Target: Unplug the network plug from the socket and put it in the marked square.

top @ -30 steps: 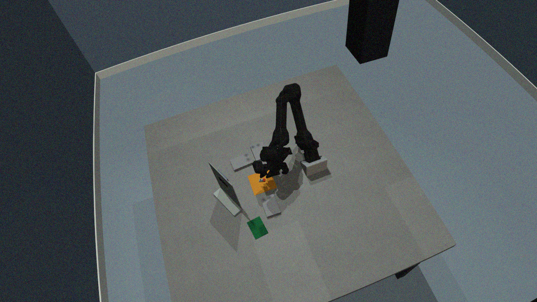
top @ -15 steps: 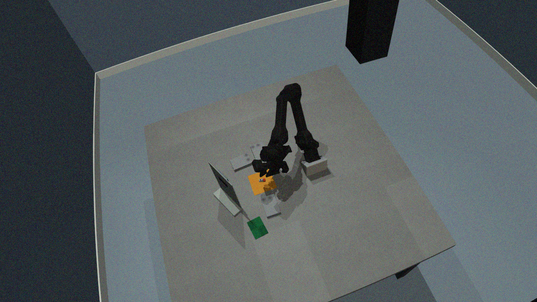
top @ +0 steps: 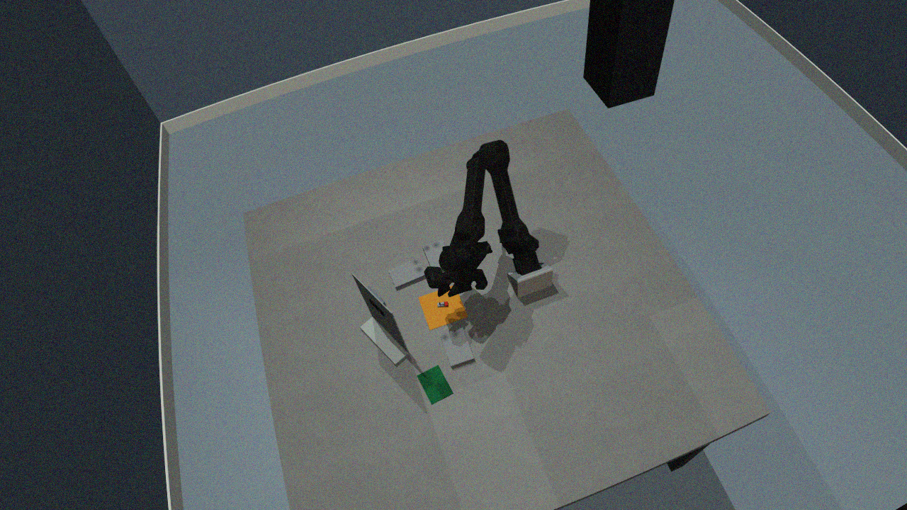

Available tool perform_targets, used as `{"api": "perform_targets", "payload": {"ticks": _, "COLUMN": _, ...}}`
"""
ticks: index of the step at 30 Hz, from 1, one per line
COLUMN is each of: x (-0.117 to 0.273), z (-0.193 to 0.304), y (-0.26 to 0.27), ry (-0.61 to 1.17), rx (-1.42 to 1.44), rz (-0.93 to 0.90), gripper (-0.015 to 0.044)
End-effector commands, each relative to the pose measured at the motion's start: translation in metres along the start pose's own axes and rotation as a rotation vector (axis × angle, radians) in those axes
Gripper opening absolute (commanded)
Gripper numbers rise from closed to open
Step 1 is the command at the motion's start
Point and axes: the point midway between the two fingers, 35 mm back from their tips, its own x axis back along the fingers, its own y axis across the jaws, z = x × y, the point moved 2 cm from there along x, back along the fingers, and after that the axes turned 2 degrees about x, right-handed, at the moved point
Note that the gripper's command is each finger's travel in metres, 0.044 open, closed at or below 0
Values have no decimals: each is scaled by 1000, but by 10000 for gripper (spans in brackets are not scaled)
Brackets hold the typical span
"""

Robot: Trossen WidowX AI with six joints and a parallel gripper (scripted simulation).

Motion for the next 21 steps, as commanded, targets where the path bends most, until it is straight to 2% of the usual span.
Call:
{"api": "perform_targets", "payload": {"ticks": 1, "x": 6, "z": -1, "y": 6, "ry": -4, "rx": -8, "rz": -7, "gripper": 156}}
{"api": "perform_targets", "payload": {"ticks": 21, "x": 29, "z": -2, "y": 19, "ry": -5, "rx": -7, "rz": -8, "gripper": 156}}
